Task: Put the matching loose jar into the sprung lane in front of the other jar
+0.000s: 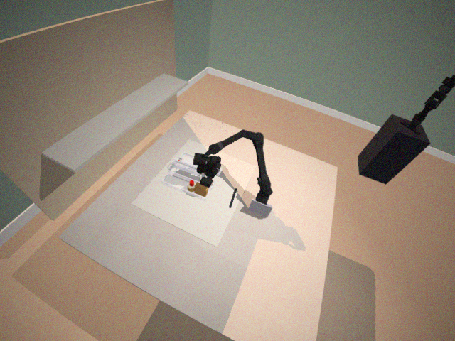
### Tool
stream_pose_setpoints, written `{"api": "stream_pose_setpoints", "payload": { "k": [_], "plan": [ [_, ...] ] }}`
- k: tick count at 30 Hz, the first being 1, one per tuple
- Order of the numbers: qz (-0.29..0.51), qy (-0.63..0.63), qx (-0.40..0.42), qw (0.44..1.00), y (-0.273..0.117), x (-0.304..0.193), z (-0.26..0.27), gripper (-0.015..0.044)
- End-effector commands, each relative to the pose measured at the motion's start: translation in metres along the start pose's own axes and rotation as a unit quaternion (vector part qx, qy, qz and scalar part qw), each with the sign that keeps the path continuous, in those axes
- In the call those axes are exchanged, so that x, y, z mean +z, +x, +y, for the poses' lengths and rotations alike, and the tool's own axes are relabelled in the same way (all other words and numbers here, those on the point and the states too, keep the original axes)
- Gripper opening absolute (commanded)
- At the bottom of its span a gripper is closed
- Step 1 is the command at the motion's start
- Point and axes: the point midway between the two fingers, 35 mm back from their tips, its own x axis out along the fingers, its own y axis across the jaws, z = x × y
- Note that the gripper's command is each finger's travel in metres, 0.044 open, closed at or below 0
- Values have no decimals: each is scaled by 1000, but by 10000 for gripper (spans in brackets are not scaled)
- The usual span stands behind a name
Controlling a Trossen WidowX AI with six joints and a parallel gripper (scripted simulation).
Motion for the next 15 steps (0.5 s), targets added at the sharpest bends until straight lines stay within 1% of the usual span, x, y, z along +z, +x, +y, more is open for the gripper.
{"api": "stream_pose_setpoints", "payload": {
  "k": [1,2,13,14,15],
  "plan": [
    [0,3,-1,1000,0,-1,0,0],
    [0,3,-1,1000,0,-1,0,0],
    [0,3,-1,1000,0,0,0,289],
    [0,3,-1,1000,0,0,0,310],
    [0,3,-1,1000,0,0,0,310]
  ]
}}
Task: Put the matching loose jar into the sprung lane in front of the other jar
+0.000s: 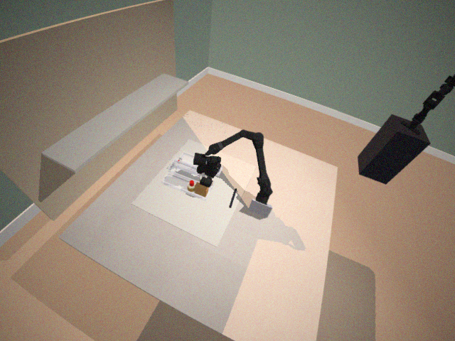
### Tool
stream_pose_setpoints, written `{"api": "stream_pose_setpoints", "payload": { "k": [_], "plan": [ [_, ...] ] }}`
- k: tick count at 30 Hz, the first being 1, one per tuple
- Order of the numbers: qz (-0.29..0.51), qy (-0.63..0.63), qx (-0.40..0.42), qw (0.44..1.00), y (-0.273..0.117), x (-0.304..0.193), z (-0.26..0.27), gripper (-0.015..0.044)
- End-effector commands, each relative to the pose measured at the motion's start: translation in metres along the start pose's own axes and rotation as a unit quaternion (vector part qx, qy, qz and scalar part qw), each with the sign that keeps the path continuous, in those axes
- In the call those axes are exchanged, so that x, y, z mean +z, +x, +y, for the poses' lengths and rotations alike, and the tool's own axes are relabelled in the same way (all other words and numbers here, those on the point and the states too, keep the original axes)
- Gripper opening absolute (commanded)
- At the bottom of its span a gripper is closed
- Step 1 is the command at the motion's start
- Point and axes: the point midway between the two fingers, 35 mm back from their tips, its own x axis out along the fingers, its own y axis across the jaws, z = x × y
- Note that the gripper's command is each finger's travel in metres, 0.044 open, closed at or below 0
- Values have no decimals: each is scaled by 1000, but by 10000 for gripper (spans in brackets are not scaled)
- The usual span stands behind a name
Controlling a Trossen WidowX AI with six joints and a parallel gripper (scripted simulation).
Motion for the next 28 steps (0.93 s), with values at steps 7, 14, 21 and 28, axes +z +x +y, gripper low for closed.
{"api": "stream_pose_setpoints", "payload": {
  "k": [7,14,21,28],
  "plan": [
    [0,2,0,1000,-18,0,0,310],
    [0,2,0,1000,-20,-2,0,310],
    [0,2,0,1000,-22,-21,1,310],
    [1,1,0,1000,-22,-46,1,310]
  ]
}}
